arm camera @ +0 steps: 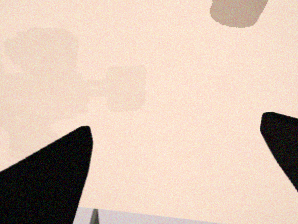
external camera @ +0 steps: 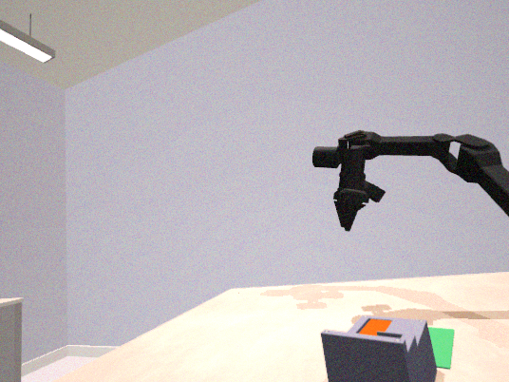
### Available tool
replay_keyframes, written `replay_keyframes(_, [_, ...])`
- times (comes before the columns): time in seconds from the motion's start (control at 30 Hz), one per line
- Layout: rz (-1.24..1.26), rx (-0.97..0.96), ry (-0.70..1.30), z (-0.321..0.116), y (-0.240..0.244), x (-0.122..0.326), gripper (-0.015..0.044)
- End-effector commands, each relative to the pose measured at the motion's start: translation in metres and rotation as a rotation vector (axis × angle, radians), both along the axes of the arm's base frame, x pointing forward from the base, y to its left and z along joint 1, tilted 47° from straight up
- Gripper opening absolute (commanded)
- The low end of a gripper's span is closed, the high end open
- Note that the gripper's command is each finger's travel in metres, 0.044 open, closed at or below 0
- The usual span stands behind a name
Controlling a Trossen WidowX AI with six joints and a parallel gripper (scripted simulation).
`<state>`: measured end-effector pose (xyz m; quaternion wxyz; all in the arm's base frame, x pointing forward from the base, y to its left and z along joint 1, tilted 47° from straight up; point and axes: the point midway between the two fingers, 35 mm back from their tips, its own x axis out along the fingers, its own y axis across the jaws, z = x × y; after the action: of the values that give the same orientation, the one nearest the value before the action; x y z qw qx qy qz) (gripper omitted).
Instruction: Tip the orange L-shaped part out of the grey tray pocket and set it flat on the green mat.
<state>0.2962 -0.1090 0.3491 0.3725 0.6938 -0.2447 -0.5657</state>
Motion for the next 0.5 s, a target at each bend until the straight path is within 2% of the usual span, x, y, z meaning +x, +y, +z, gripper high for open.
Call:
replay_keyframes(0.0, [0.008, 0.0, 0.011, -0.002, 0.001, 0.001, 0.0374])
replay_keyframes(0.07, [0.075, -0.007, 0.097, -0.014, 0.01, 0.012, 0.0321])
replay_keyframes(0.23, [0.413, -0.042, 0.502, -0.076, 0.058, 0.052, 0.019])
replay_keyframes(0.47, [0.926, -0.12, 1.103, -0.175, 0.137, 0.073, 0.018])
